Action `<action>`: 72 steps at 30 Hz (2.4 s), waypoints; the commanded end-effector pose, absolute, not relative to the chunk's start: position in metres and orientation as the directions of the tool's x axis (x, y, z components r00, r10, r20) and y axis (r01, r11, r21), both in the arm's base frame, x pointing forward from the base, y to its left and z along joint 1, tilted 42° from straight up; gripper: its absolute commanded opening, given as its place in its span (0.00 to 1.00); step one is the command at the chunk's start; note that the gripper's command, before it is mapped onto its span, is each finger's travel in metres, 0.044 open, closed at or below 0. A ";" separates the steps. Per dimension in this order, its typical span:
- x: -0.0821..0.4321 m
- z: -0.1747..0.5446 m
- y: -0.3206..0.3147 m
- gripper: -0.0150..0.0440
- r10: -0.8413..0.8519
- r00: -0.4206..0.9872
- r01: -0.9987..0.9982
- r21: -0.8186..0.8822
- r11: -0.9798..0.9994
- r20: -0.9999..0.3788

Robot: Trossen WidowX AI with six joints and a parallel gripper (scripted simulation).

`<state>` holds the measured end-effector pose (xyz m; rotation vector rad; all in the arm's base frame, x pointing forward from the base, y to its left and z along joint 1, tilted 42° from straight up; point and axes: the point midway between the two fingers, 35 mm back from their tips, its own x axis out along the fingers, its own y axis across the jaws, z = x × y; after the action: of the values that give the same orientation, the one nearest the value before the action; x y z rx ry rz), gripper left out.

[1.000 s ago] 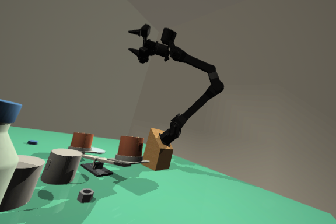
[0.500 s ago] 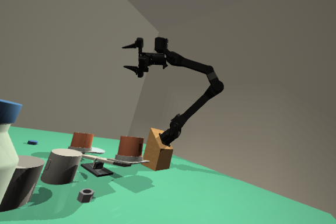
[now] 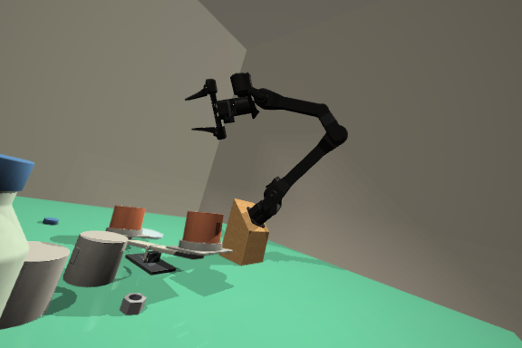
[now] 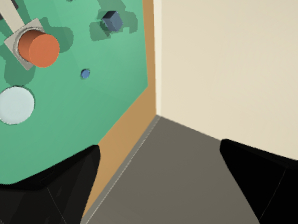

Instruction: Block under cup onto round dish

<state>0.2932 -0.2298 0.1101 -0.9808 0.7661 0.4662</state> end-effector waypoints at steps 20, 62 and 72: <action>0.249 0.071 -0.141 1.00 0.404 0.583 -0.540 0.035 0.841 -0.705; 0.246 0.051 -0.082 1.00 0.705 0.414 0.098 0.799 0.594 -0.575; 0.274 0.026 -0.088 1.00 0.724 0.279 0.394 0.763 0.513 -0.631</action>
<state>0.2648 -0.0863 0.0350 1.0237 1.2584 0.3533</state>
